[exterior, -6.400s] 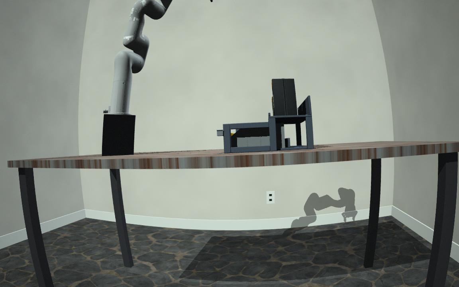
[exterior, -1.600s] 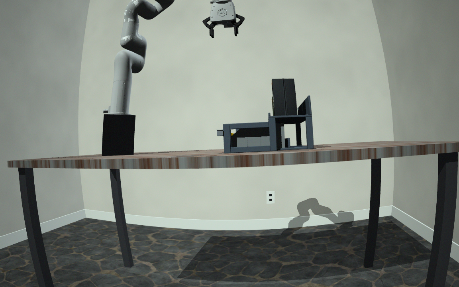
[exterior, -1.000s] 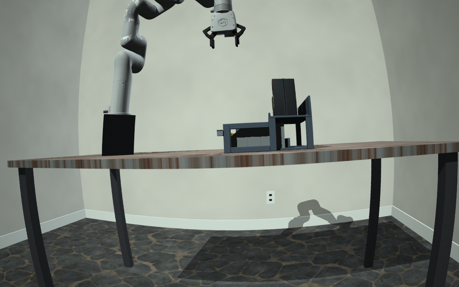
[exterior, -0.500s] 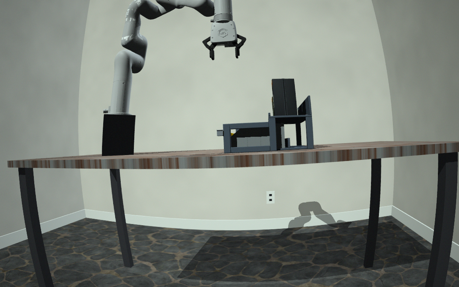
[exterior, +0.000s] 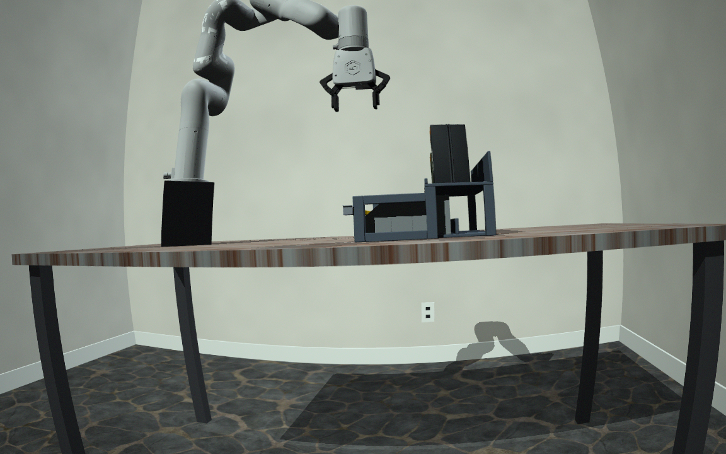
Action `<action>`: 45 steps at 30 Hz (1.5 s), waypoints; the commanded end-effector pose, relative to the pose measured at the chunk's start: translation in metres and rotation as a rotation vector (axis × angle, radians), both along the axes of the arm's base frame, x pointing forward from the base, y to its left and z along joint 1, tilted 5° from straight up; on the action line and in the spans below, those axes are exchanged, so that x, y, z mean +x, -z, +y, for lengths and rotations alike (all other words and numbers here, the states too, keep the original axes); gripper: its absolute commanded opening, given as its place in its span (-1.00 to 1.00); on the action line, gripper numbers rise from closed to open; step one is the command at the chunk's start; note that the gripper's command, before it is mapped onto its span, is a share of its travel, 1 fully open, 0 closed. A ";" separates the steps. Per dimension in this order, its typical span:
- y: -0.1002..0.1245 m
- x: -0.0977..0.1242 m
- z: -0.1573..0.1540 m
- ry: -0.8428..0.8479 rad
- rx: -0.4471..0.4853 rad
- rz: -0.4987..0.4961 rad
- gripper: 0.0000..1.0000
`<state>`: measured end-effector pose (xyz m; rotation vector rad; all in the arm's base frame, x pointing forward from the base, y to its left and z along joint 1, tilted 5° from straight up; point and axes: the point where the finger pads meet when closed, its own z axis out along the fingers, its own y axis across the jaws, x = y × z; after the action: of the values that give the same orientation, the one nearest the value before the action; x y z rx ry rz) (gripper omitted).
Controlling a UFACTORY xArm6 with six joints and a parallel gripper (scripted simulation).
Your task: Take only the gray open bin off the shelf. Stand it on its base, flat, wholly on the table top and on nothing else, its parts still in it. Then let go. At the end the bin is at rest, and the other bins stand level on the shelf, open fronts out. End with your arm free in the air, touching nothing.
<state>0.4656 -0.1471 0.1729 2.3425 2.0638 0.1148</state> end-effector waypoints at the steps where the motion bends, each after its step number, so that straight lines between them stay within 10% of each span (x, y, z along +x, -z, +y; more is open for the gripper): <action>1: 0.002 0.006 -0.002 0.000 -0.005 -0.015 1.00; 30: 0.089 0.011 0.002 0.000 -0.005 -0.014 1.00; 45: 0.083 0.011 0.002 0.000 -0.005 -0.015 1.00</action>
<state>0.4753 -0.1448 0.0831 2.3355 2.0578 0.1227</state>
